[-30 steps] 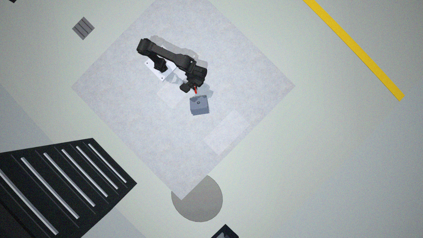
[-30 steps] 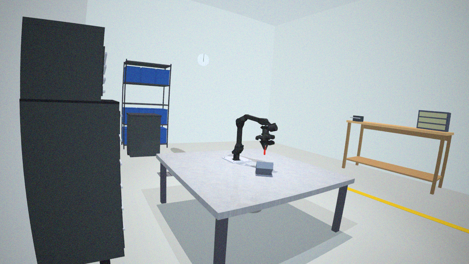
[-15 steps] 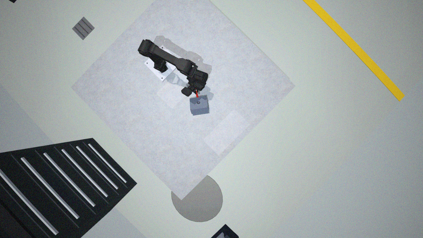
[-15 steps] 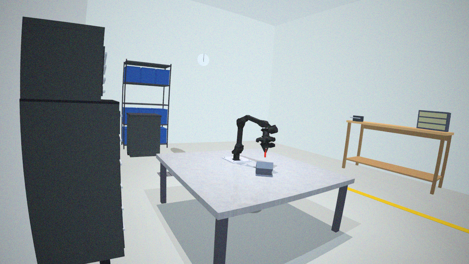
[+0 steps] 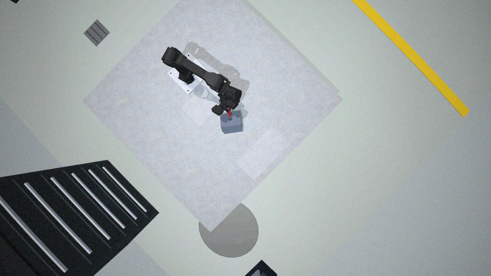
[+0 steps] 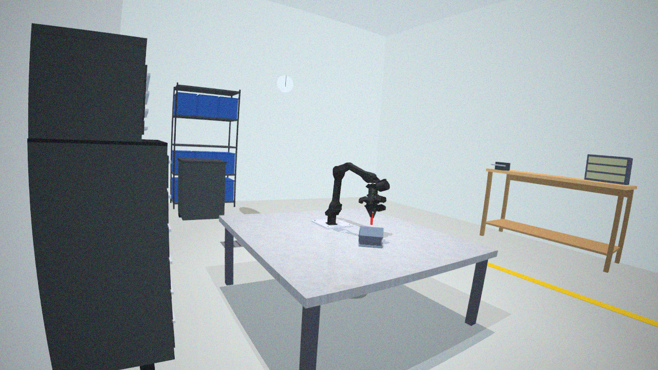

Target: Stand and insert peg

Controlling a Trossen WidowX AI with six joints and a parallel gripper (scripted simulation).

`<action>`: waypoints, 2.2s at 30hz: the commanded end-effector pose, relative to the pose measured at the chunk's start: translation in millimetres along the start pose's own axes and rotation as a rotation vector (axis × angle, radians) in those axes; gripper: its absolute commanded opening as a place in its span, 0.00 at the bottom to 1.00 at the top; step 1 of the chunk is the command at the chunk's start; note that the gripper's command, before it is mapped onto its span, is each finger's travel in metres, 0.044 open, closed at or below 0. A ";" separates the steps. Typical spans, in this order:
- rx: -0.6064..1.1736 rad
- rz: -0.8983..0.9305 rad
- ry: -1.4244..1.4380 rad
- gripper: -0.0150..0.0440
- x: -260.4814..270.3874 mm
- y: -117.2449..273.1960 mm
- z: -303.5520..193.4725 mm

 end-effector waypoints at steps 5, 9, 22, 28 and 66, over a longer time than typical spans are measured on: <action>0.000 -0.006 0.002 0.25 0.0 -5.6 -0.5; -0.001 -0.006 0.001 0.25 0.0 -10.7 -0.2; -0.003 -0.007 -0.002 0.25 -0.3 -25.1 -0.7; -0.007 -0.010 -0.007 0.25 -0.9 -22.2 0.7; -0.007 -0.010 -0.007 0.25 0.5 -34.4 -2.2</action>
Point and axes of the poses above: the point midway between the two fingers, 35 mm back from their tips, its own y axis back along the fingers, its own x axis across the jaws, z = x × y, the point moved 6 cm from there along y, back along the fingers, and after that the axes turned 11 degrees about -y, right-handed, at the moved point
